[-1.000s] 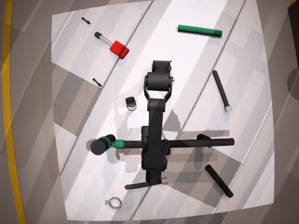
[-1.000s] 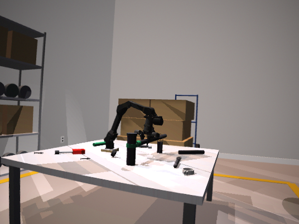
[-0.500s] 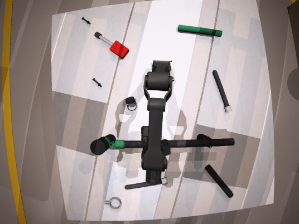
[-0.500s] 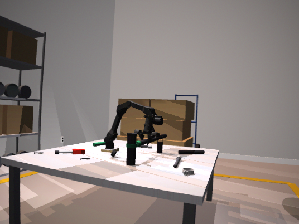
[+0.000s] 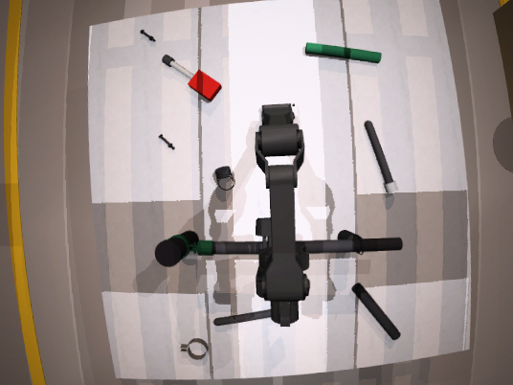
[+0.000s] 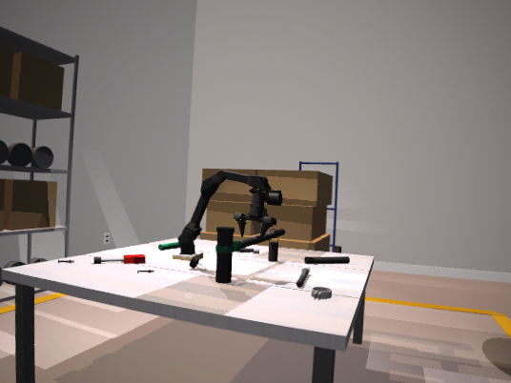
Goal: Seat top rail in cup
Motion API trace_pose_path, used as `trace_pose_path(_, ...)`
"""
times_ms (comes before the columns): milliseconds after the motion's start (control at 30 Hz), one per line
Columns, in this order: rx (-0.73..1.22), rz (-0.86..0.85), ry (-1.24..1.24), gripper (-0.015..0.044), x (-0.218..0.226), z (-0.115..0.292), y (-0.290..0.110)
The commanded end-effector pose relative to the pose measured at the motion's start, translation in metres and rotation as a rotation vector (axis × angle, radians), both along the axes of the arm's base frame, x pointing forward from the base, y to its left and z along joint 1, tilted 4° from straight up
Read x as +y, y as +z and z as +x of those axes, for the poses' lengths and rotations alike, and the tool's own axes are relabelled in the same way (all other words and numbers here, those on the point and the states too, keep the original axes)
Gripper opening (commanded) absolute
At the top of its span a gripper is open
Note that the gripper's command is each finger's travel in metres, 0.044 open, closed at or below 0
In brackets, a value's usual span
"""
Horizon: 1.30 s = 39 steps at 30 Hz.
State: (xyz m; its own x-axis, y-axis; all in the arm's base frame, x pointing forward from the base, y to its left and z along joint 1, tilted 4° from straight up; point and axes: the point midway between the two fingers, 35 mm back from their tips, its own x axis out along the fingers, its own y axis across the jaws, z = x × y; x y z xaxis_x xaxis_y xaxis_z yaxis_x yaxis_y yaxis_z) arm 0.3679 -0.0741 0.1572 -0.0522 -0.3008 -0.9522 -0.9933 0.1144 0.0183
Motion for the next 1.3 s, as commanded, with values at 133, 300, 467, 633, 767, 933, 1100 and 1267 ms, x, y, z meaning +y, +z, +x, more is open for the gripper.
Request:
trace_pose_path(133,-0.021,-0.005,0.035,0.044,0.01,-0.001,0.029)
trace_pose_path(300,-0.027,-0.007,0.047,0.044,0.014,-0.002,0.039)
trace_pose_path(467,-0.027,-0.007,0.047,0.044,0.014,-0.002,0.039)
trace_pose_path(633,-0.027,-0.007,0.047,0.044,0.014,-0.002,0.039)
trace_pose_path(767,-0.027,-0.007,0.047,0.044,0.014,-0.002,0.039)
trace_pose_path(933,-0.027,-0.007,0.047,0.044,0.014,-0.002,0.039)
trace_pose_path(1100,-0.027,-0.007,0.047,0.044,0.014,-0.002,0.039)
trace_pose_path(1267,-0.027,-0.007,0.047,0.044,0.014,-0.002,0.039)
